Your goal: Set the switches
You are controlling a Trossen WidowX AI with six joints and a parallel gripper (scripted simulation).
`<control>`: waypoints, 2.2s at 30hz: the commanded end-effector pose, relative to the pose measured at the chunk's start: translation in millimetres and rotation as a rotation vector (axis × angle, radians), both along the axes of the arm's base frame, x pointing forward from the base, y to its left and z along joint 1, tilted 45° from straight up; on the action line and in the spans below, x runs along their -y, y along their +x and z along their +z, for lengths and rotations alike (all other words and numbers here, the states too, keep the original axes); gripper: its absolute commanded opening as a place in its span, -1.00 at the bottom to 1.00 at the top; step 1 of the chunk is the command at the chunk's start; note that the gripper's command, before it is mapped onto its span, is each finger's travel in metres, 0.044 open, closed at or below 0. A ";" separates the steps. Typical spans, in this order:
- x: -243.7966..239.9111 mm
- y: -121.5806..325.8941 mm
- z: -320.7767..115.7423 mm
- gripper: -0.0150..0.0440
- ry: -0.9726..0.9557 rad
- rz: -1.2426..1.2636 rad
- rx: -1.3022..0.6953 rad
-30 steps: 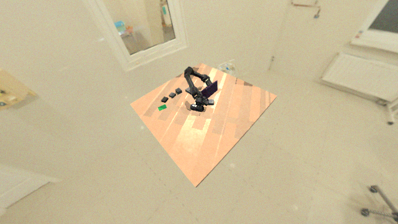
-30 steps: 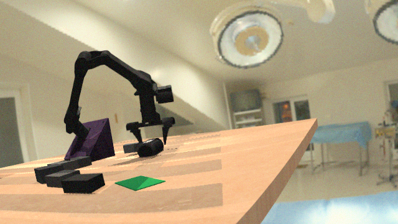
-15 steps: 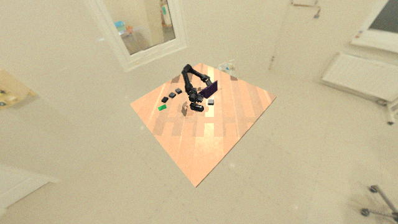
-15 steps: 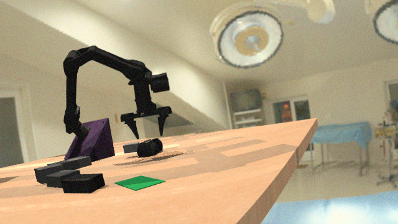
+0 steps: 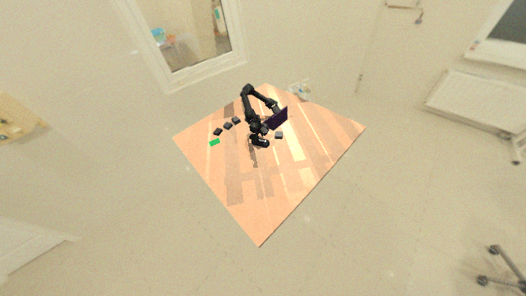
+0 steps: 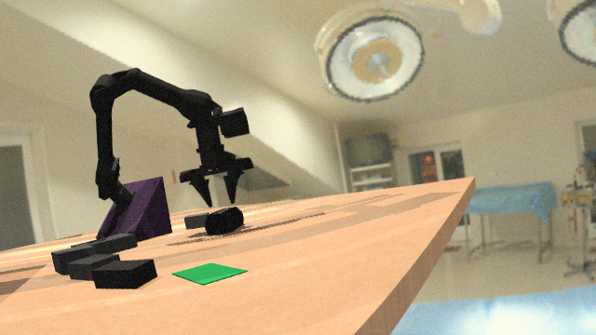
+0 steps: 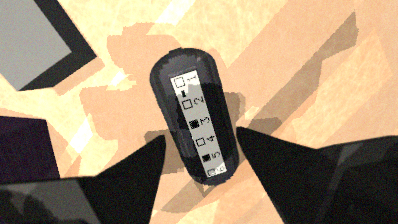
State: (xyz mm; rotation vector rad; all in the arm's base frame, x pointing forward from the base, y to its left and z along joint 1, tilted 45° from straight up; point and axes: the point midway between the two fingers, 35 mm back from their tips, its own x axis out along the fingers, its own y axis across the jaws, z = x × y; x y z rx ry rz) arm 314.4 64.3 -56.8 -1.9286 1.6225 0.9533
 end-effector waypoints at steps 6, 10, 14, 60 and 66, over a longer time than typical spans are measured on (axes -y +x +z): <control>-5.3 -13.2 22.3 -0.25 0.190 -0.433 0.500; -6.0 -21.1 29.7 -0.49 0.293 -0.652 0.708; -6.2 -27.9 35.1 -0.49 0.385 -0.839 0.866; -49.4 -21.6 -20.1 1.00 -0.047 0.148 -0.169; -49.4 -21.6 -20.1 1.00 -0.047 0.148 -0.169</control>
